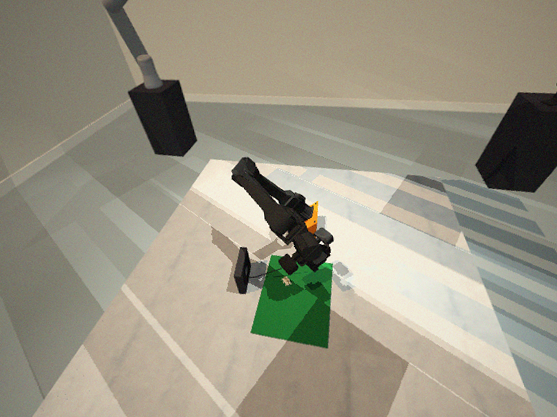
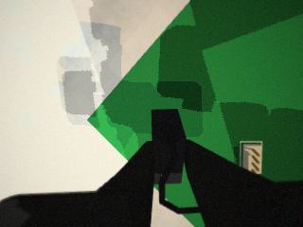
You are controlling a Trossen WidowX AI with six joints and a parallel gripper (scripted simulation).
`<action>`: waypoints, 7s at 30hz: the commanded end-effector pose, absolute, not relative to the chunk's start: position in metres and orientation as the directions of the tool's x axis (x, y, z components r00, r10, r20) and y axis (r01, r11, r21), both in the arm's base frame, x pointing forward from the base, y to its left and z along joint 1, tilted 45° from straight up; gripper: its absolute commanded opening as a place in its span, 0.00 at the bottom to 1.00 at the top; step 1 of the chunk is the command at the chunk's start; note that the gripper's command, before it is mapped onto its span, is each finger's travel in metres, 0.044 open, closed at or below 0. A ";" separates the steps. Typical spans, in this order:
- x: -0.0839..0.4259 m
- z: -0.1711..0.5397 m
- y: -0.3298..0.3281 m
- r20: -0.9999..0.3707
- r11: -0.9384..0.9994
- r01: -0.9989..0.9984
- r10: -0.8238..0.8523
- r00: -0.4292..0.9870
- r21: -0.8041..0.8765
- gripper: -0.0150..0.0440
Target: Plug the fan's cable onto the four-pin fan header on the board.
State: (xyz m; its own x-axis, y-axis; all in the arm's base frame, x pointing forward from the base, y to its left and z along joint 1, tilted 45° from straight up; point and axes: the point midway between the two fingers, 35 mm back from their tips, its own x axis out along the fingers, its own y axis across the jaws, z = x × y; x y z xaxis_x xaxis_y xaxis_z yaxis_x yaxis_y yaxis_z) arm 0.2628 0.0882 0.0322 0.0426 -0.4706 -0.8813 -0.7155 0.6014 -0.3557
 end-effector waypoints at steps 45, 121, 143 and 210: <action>0.260 0.021 0.072 -0.909 0.595 -0.779 0.185 0.373 -0.199 0.25; 0.248 0.046 0.056 -0.613 0.447 -0.743 0.425 0.666 -0.498 0.25; 0.248 0.037 0.039 -0.614 0.447 -0.743 0.424 0.666 -0.498 0.25; 0.249 -0.008 -0.005 -0.616 0.446 -0.744 0.423 0.665 -0.497 0.25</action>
State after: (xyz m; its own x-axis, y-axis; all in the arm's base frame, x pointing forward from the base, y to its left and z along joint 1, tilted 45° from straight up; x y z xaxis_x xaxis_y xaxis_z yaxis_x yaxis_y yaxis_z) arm 0.2496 -0.0035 -0.0057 0.6661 0.4184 -0.6175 -0.7427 0.4485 -0.4973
